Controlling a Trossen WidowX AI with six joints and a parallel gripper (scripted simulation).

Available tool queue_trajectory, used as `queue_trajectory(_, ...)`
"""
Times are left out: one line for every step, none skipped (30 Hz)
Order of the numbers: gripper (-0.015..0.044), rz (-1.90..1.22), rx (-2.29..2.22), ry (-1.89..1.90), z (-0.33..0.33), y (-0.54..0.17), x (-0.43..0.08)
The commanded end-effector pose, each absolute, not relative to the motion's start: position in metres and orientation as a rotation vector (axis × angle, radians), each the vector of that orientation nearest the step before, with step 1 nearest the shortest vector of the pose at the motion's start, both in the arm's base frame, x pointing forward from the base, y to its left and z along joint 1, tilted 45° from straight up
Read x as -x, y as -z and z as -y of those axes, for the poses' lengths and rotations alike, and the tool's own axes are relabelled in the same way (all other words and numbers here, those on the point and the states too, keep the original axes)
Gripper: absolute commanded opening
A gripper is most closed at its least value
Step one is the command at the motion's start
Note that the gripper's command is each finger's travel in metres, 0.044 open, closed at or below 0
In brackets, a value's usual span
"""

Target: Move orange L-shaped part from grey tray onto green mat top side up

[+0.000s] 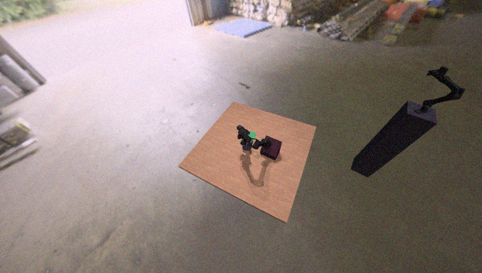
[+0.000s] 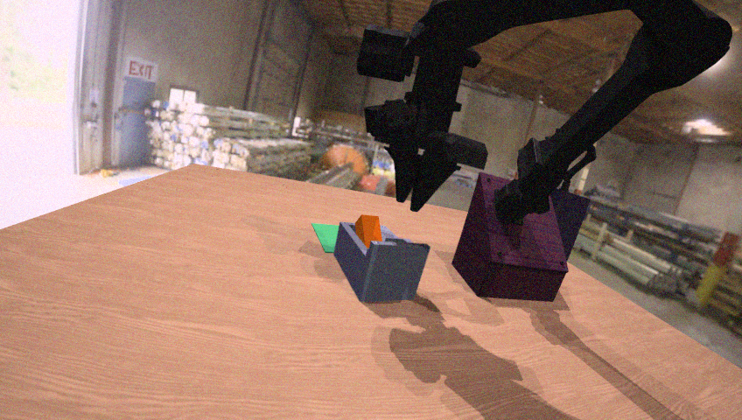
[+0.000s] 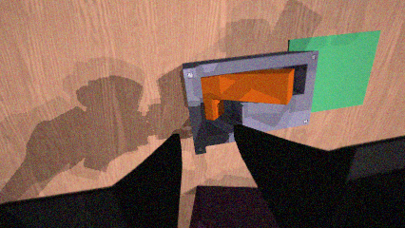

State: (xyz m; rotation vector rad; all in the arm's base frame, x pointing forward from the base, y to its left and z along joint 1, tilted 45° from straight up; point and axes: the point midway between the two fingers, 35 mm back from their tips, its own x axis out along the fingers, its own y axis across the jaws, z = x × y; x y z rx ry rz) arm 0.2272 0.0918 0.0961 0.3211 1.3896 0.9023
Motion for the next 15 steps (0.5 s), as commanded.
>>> queue_trajectory(0.0180,-1.391,-0.323,-0.900,-0.092,-0.096,-0.227)
queue_trajectory(0.0180,-1.391,-0.323,-0.900,-0.092,-0.096,-0.227)
queue_trajectory(0.0180,-1.391,-0.323,-0.900,-0.092,-0.096,-0.227)
queue_trajectory(0.0180,-1.391,-0.323,-0.900,-0.092,-0.096,-0.227)
queue_trajectory(0.0180,-1.391,-0.323,-0.900,-0.092,-0.096,-0.227)
queue_trajectory(0.0180,-1.391,-0.323,-0.900,-0.092,-0.096,-0.227)
queue_trajectory(0.0206,-1.400,-0.337,-0.888,-0.091,-0.095,-0.228)
queue_trajectory(0.0233,-1.418,-0.365,-0.862,-0.090,-0.094,-0.229)
queue_trajectory(0.0259,-1.443,-0.405,-0.826,-0.089,-0.093,-0.230)
queue_trajectory(0.0280,-1.475,-0.456,-0.777,-0.087,-0.091,-0.232)
queue_trajectory(0.0280,-1.512,-0.521,-0.715,-0.084,-0.089,-0.235)
queue_trajectory(0.0280,-1.555,-0.597,-0.639,-0.081,-0.086,-0.237)
queue_trajectory(0.0280,-1.599,-0.681,-0.553,-0.078,-0.083,-0.240)
queue_trajectory(0.0280,-1.640,-0.766,-0.464,-0.075,-0.080,-0.243)
queue_trajectory(0.0280,-1.678,-0.850,-0.372,-0.071,-0.076,-0.246)
